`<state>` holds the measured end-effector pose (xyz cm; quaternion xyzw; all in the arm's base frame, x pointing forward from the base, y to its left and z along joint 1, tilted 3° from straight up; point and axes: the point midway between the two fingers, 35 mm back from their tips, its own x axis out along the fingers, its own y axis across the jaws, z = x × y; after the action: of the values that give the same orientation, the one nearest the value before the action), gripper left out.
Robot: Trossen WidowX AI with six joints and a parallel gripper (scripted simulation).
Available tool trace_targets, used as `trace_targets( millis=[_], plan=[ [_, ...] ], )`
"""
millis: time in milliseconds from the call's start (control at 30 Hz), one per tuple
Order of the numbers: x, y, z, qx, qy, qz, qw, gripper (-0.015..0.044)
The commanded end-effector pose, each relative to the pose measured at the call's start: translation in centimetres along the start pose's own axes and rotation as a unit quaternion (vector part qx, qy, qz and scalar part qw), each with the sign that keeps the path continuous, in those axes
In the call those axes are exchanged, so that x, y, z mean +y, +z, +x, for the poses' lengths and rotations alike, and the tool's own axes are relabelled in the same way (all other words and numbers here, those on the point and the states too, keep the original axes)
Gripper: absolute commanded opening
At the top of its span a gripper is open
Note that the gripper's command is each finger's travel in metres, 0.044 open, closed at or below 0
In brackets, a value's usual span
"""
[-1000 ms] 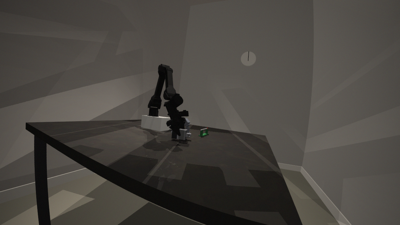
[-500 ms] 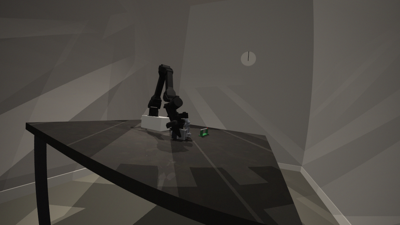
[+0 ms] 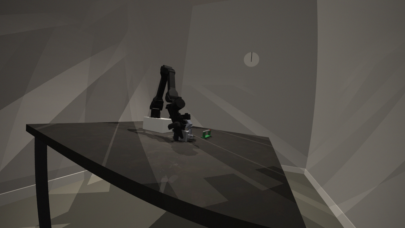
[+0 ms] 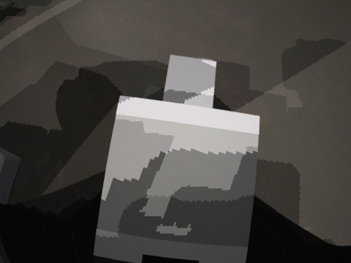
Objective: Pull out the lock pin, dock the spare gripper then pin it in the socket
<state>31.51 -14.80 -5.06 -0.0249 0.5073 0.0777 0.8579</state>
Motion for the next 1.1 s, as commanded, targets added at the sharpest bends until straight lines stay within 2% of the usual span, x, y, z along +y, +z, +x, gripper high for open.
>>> trace_targets(
  millis=[0,700,1067],
  plan=[
    [-0.5,1.5,-1.4,-0.011,-0.007,-0.005,1.0,0.0],
    [-0.1,5.8,-9.9,-0.011,-0.007,-0.005,1.0,0.0],
    [0.1,5.4,-9.6,-0.004,-0.005,-0.001,1.0,0.0]
  ],
)
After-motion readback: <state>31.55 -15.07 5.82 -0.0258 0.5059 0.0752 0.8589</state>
